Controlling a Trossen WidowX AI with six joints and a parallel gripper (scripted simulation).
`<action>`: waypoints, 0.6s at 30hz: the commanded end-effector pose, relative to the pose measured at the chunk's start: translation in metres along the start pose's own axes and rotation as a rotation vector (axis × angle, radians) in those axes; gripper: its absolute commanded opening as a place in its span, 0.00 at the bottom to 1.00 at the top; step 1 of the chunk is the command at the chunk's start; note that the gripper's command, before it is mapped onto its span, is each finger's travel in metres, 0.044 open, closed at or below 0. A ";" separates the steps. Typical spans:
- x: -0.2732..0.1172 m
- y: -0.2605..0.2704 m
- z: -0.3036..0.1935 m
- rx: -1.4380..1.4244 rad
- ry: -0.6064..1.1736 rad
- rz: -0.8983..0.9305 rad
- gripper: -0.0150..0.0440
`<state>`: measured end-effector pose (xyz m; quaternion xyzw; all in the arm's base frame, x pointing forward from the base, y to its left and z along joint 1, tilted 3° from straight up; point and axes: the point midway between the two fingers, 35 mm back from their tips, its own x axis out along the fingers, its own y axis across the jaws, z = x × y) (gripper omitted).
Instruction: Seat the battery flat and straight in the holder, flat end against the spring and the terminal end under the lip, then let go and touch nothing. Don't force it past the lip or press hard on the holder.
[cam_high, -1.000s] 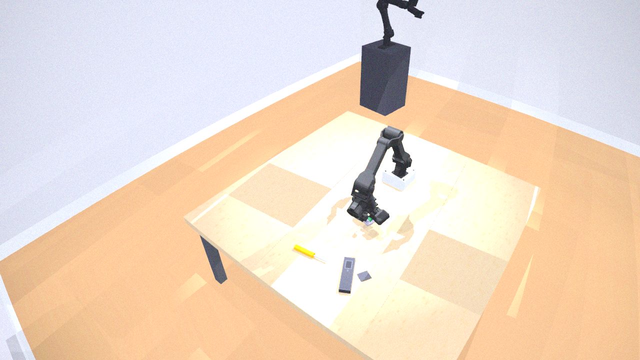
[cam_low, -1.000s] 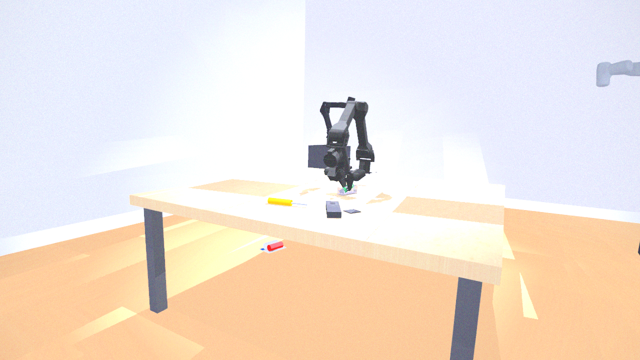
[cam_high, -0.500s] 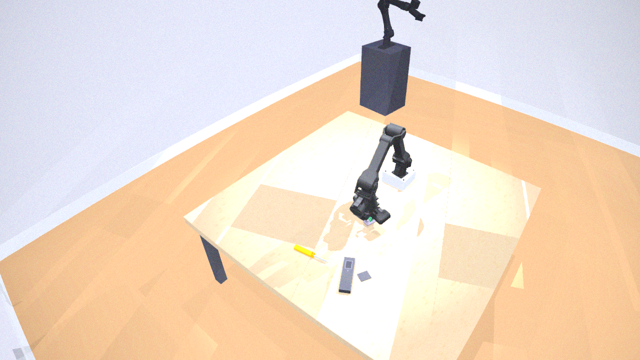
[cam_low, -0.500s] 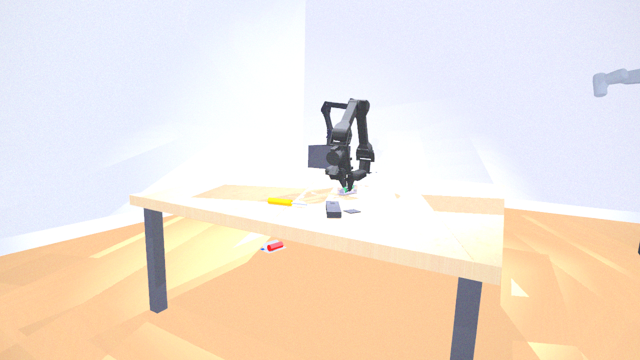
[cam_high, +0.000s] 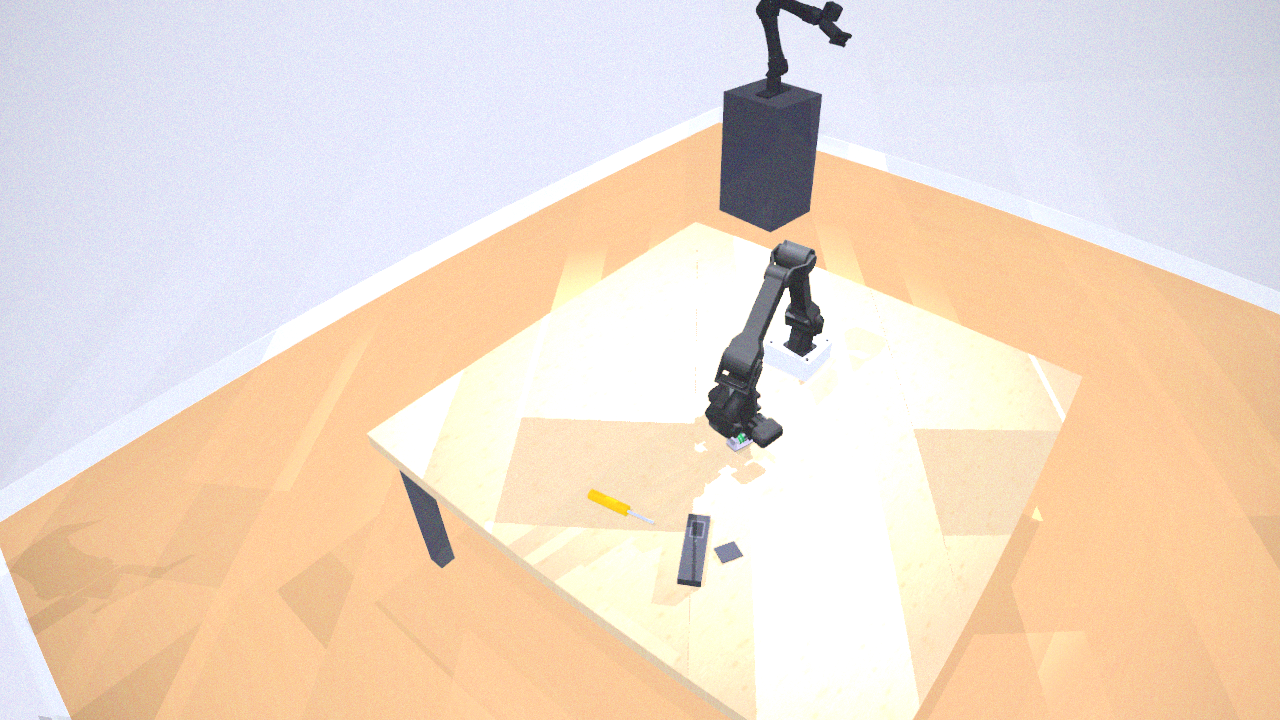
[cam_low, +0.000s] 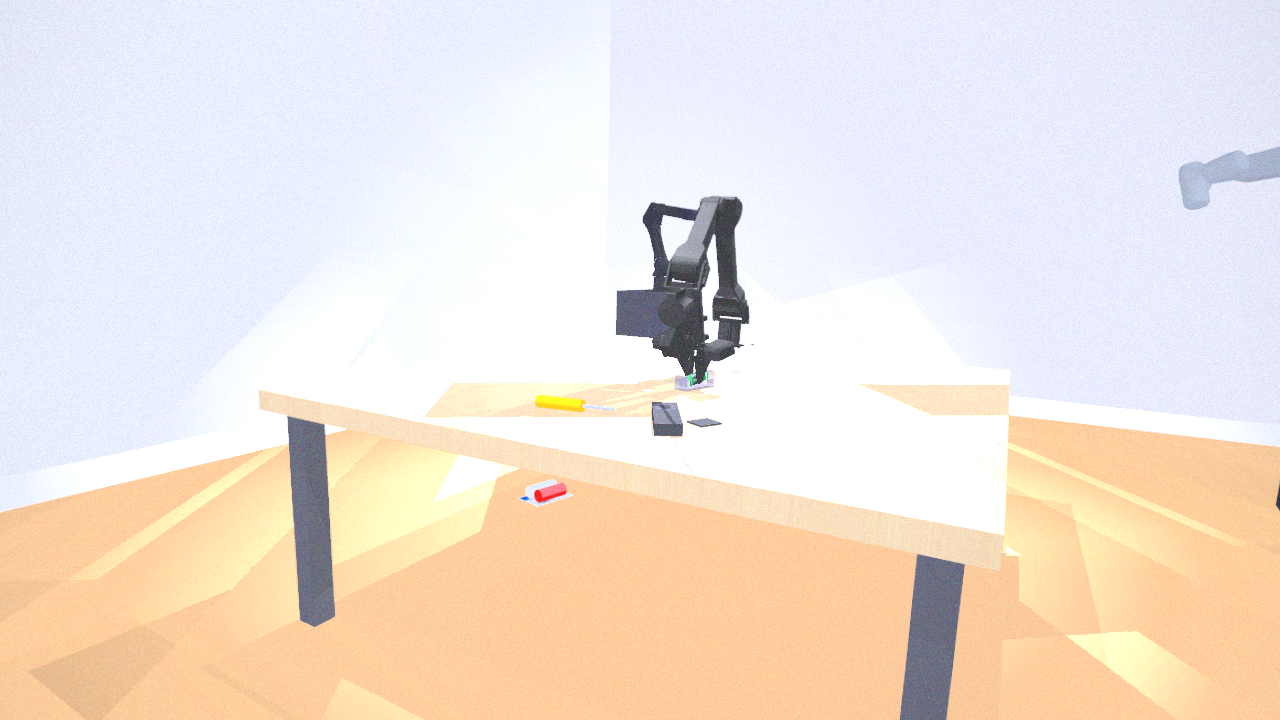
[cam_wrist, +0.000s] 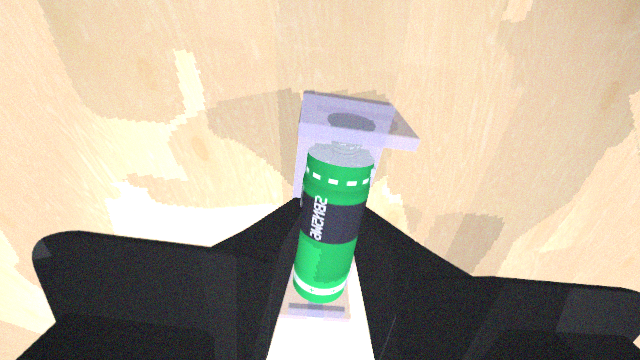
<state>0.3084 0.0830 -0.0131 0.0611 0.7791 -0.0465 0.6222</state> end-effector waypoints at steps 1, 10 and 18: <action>0.001 0.000 0.004 0.005 -0.039 -0.004 0.39; 0.001 0.000 0.003 0.009 -0.086 -0.003 0.39; 0.002 -0.001 0.003 0.014 -0.129 0.001 0.39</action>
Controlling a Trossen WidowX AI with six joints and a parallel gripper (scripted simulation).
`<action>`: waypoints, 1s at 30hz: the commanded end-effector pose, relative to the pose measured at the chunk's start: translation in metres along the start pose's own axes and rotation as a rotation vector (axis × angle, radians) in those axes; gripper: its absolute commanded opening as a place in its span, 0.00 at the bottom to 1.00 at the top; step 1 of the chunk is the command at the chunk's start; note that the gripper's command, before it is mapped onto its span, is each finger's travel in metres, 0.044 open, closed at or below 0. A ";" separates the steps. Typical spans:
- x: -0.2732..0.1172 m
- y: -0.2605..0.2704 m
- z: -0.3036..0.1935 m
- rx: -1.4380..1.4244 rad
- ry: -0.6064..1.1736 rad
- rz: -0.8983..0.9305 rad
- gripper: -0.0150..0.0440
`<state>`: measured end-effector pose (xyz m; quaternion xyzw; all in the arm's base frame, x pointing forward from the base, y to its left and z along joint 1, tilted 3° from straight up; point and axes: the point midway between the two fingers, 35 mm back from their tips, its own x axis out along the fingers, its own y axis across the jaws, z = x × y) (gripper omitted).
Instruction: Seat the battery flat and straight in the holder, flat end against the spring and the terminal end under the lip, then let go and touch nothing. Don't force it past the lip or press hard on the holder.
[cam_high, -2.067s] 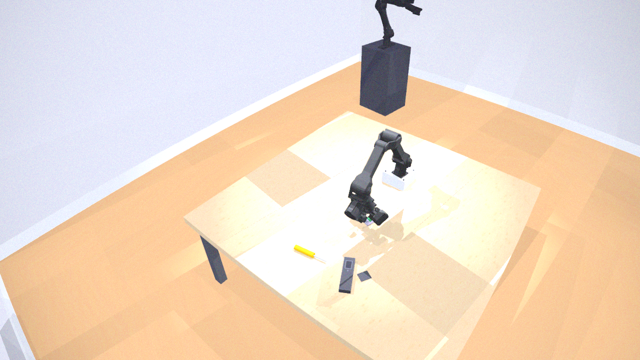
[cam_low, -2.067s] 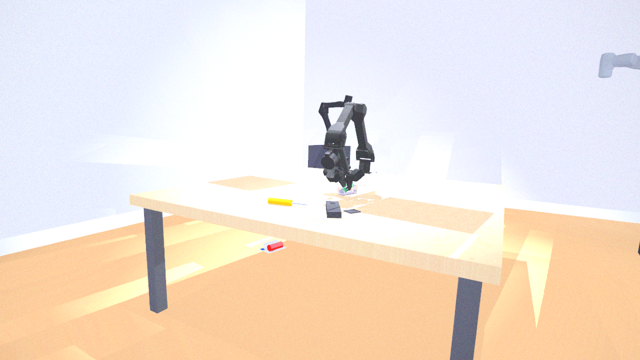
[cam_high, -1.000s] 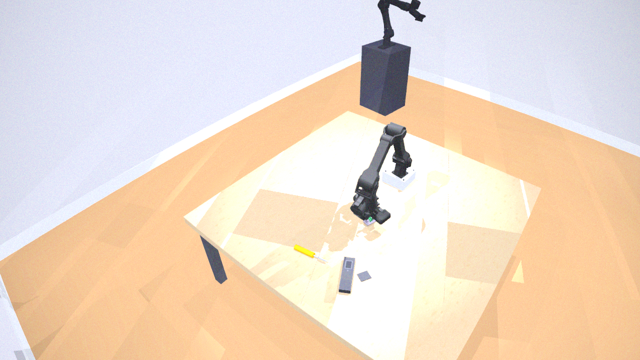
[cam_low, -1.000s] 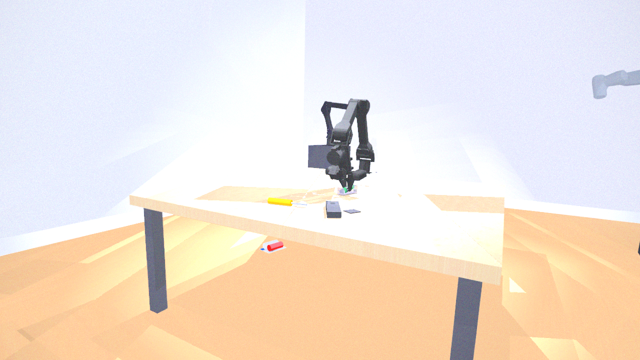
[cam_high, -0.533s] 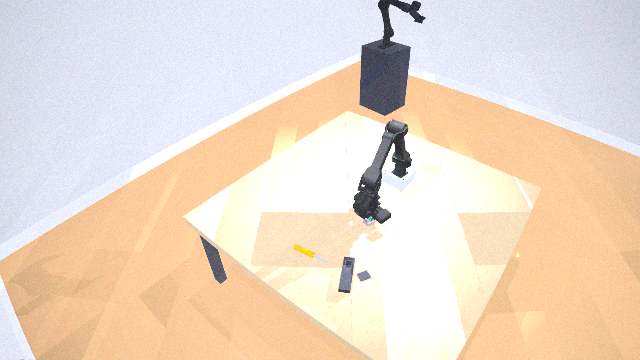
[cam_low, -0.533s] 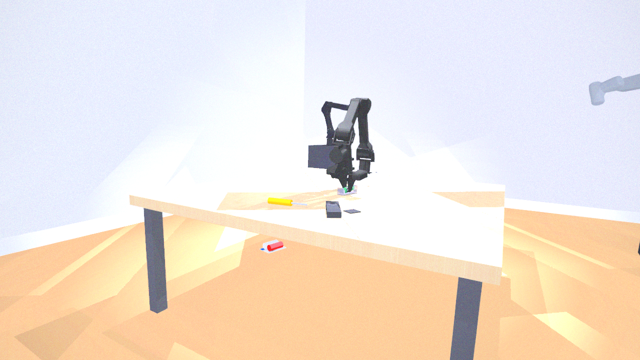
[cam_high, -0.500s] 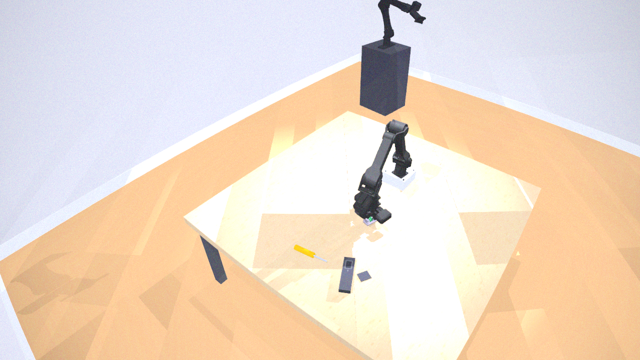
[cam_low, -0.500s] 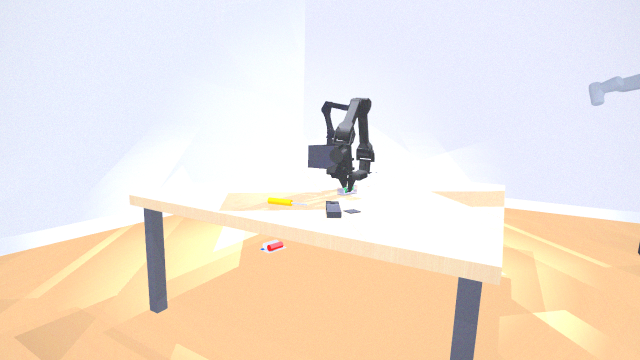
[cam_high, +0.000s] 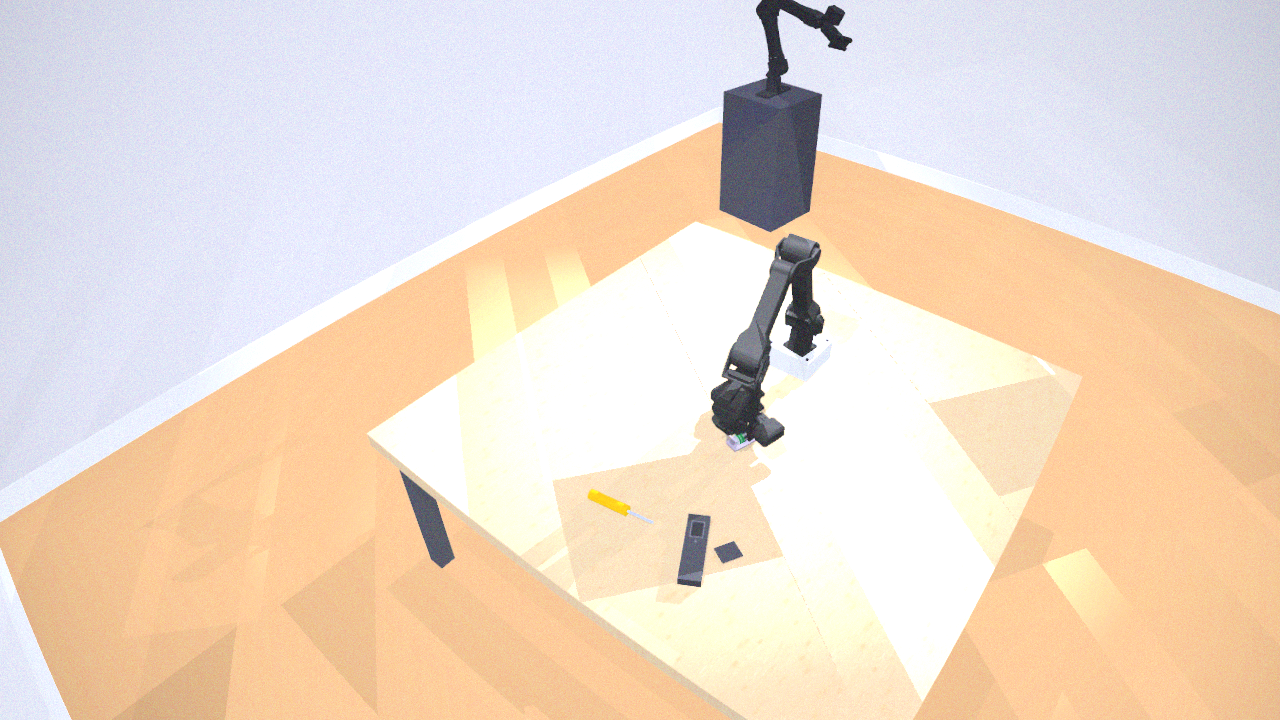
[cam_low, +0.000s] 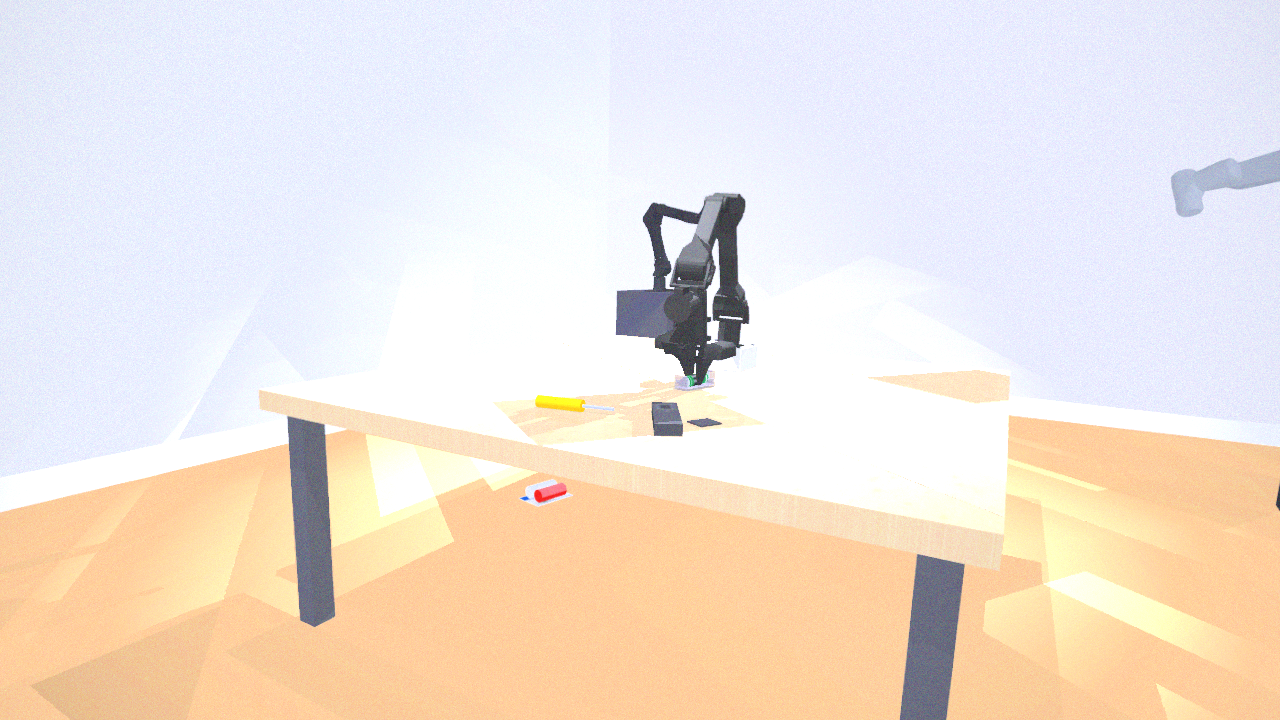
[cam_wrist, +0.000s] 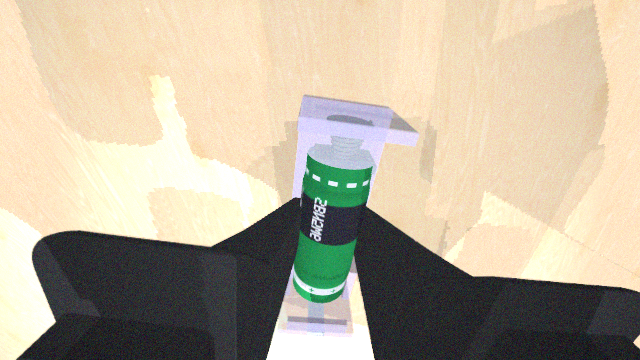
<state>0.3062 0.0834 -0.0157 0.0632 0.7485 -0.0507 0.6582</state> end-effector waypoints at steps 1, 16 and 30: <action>0.000 -0.001 0.004 0.007 -0.040 -0.004 0.39; 0.001 -0.001 -0.002 0.009 -0.050 0.000 0.39; 0.002 -0.001 -0.013 0.009 -0.047 0.003 0.39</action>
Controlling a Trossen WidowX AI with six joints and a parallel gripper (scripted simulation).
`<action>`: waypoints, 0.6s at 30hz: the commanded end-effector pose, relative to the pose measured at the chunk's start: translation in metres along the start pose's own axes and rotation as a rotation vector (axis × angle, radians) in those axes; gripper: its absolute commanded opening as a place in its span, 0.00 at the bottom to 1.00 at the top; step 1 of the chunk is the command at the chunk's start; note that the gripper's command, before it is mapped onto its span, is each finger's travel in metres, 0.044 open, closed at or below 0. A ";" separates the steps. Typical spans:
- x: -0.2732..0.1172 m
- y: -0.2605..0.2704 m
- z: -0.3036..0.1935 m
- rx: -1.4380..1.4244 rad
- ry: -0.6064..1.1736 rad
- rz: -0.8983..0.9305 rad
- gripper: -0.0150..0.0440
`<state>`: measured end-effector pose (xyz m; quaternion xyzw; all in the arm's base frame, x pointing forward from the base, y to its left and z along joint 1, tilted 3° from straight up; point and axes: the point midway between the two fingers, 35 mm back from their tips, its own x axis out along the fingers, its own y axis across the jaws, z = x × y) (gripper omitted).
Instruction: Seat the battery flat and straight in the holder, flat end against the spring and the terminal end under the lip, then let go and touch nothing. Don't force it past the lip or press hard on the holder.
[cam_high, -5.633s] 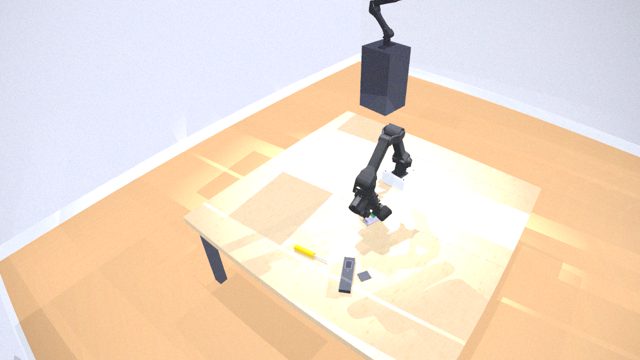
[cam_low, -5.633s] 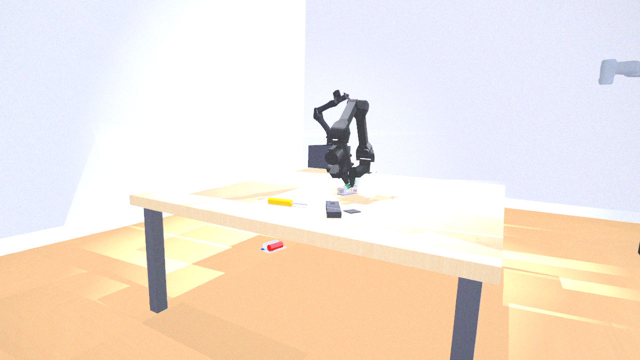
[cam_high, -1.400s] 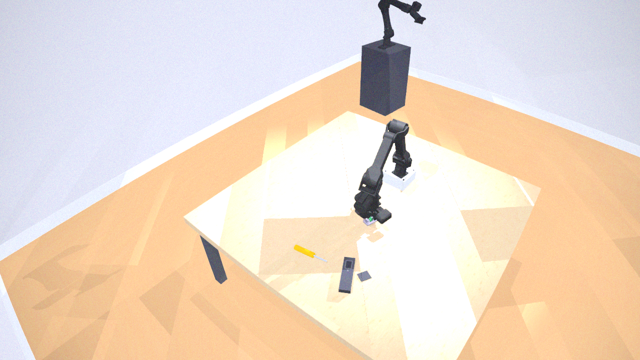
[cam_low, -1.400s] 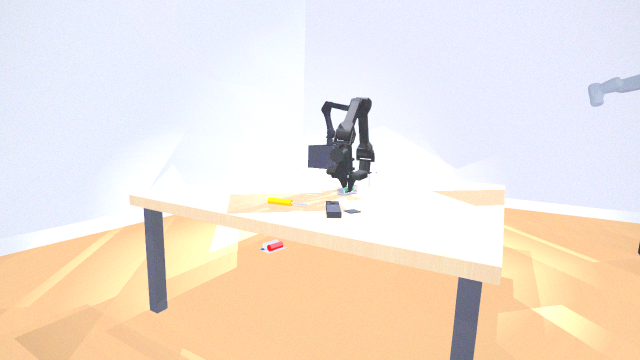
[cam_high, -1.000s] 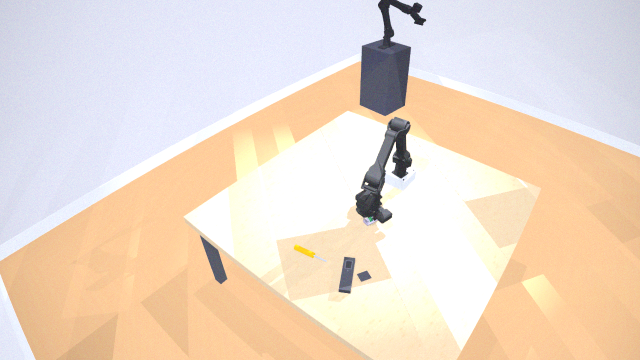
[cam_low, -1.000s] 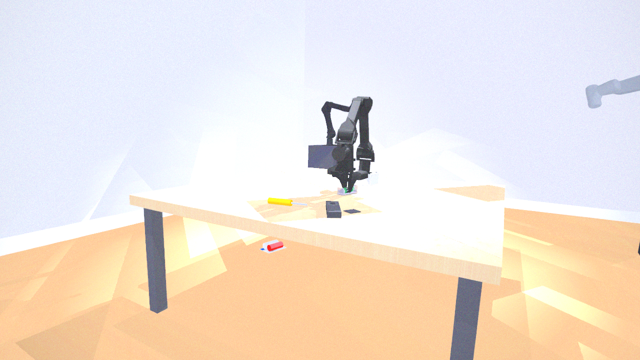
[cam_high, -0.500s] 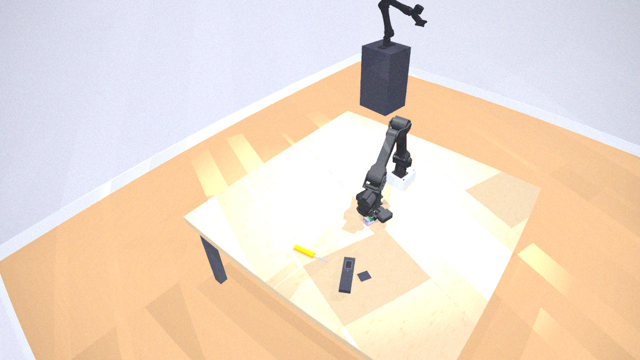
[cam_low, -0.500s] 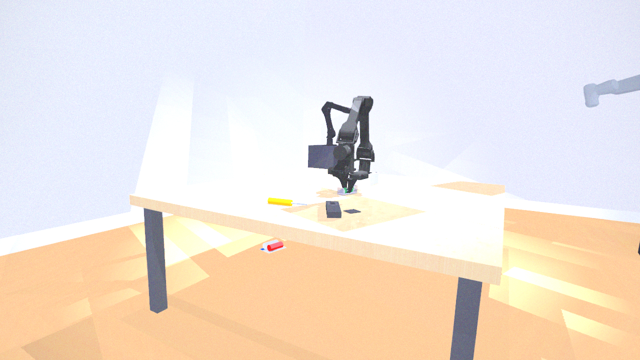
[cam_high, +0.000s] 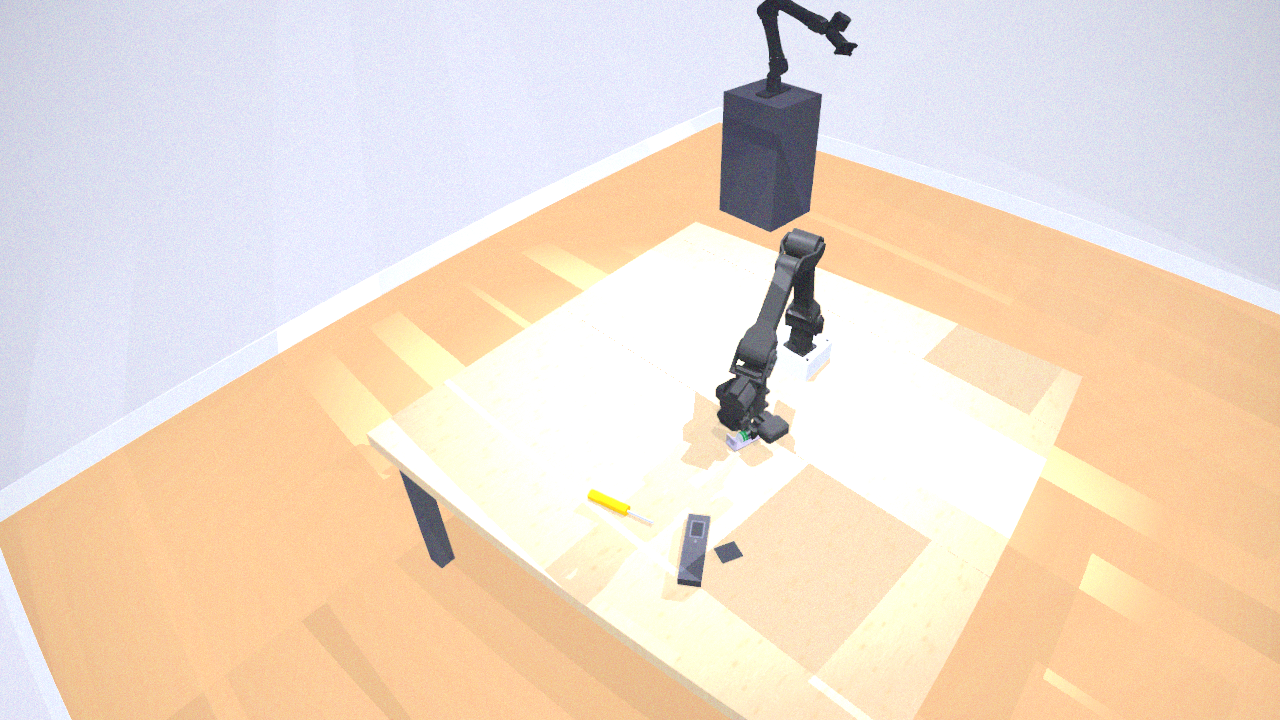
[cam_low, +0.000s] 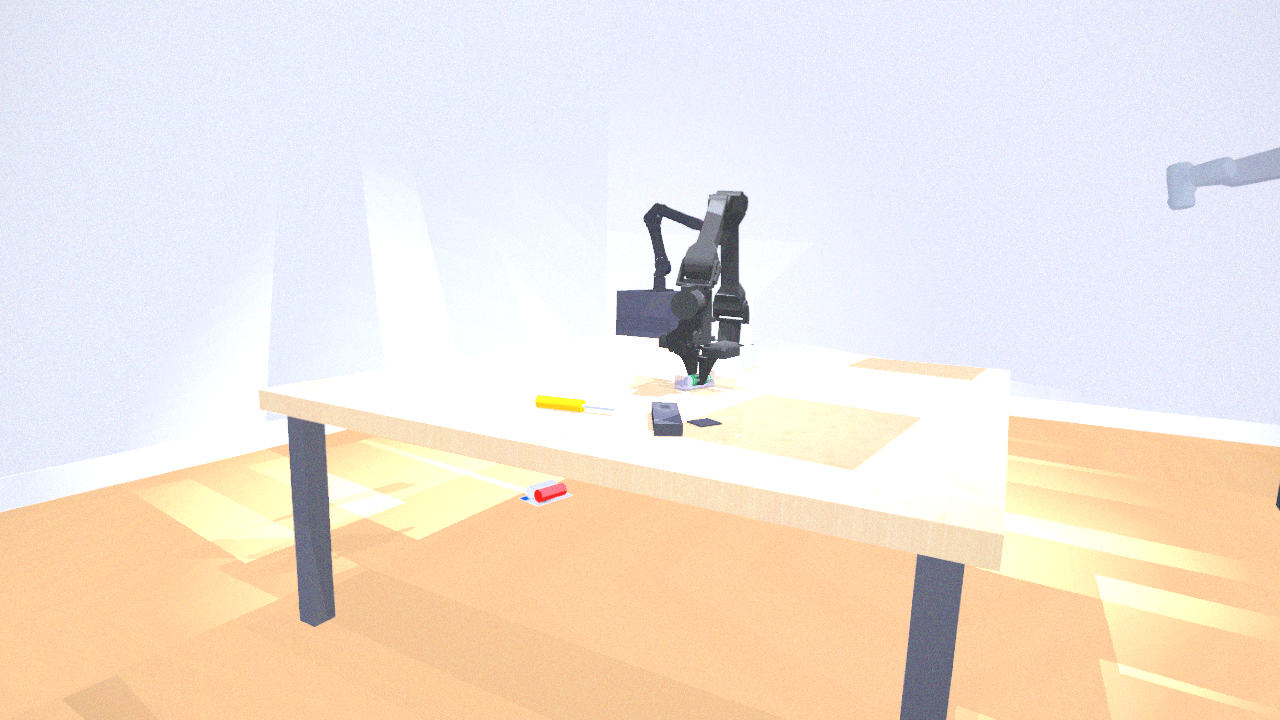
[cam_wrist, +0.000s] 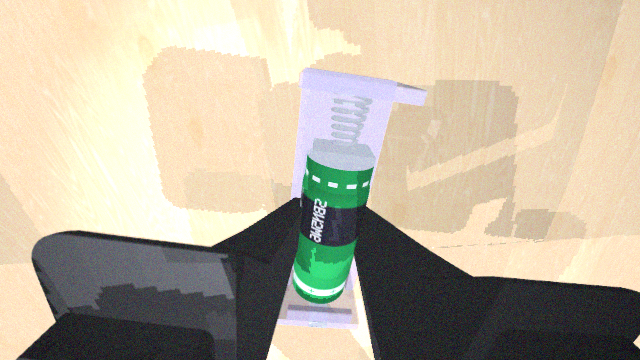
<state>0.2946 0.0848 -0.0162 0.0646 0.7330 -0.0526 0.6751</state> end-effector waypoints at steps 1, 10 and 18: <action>0.000 0.000 -0.001 0.005 -0.001 0.000 0.39; 0.000 0.000 -0.001 0.005 -0.003 0.001 0.53; -0.009 0.000 -0.002 0.003 -0.003 0.001 0.57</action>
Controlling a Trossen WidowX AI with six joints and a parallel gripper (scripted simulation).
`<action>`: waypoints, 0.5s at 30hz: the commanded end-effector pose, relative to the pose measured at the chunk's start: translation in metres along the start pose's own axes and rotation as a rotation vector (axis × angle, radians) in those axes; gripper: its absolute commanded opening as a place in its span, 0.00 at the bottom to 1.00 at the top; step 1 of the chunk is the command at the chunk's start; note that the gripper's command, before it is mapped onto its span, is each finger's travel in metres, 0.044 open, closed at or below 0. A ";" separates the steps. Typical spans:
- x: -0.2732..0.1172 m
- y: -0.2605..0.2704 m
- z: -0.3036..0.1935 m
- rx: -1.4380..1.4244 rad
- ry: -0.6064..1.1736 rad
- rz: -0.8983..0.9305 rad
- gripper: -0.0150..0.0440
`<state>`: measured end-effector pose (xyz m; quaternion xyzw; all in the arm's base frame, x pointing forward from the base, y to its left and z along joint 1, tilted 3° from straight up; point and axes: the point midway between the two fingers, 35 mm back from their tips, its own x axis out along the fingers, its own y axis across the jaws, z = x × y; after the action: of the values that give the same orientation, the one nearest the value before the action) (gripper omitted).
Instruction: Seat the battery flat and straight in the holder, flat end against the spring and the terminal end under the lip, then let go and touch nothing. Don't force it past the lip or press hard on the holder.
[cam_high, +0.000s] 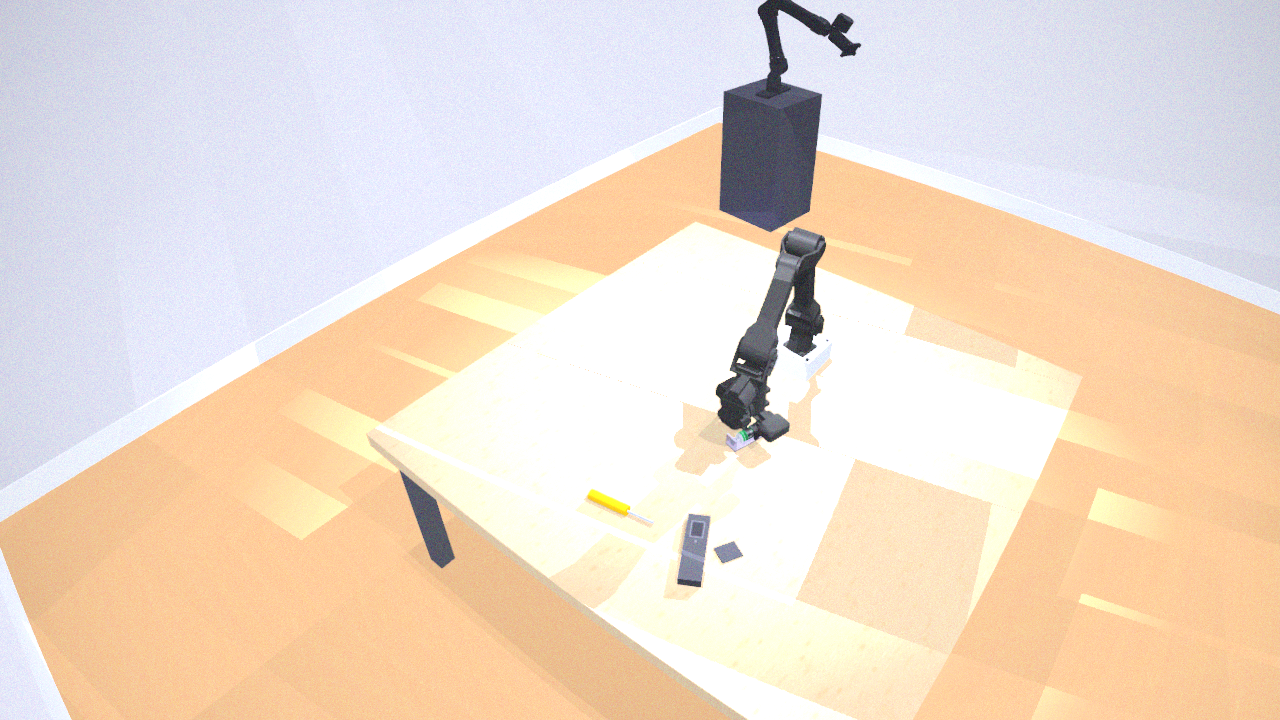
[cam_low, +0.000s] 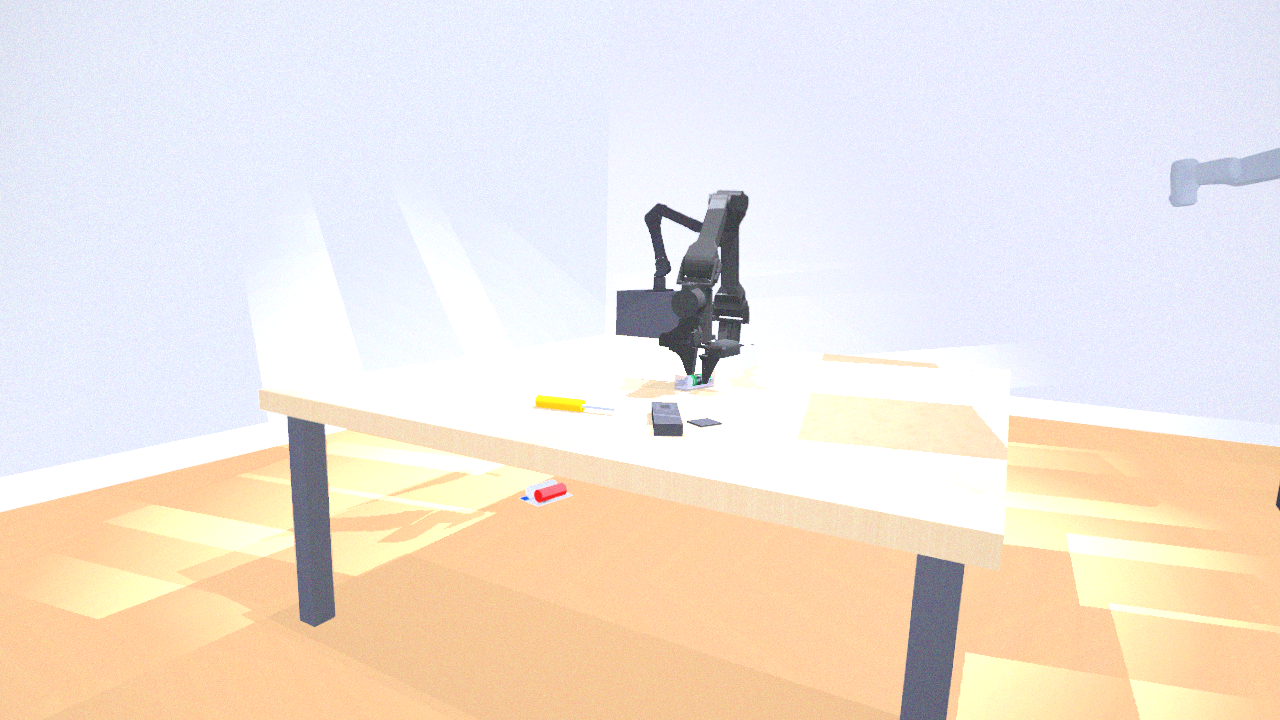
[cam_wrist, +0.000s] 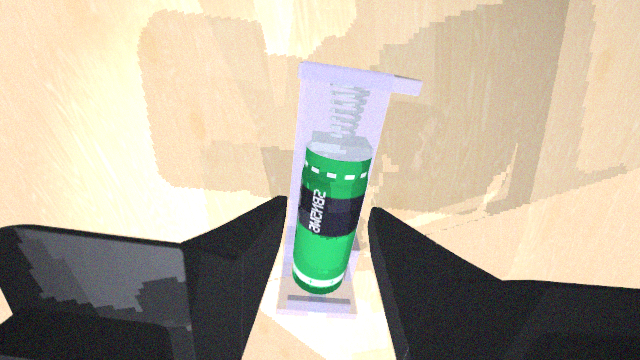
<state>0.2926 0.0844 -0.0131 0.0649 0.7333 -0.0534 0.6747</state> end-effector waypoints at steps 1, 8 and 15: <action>-0.008 0.000 0.000 0.001 -0.004 0.002 0.57; -0.016 0.000 0.001 0.001 -0.004 0.002 0.66; -0.085 -0.002 -0.005 0.000 -0.004 0.002 0.97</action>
<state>0.2944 0.0828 0.0469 0.0654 0.7360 -0.0553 0.6716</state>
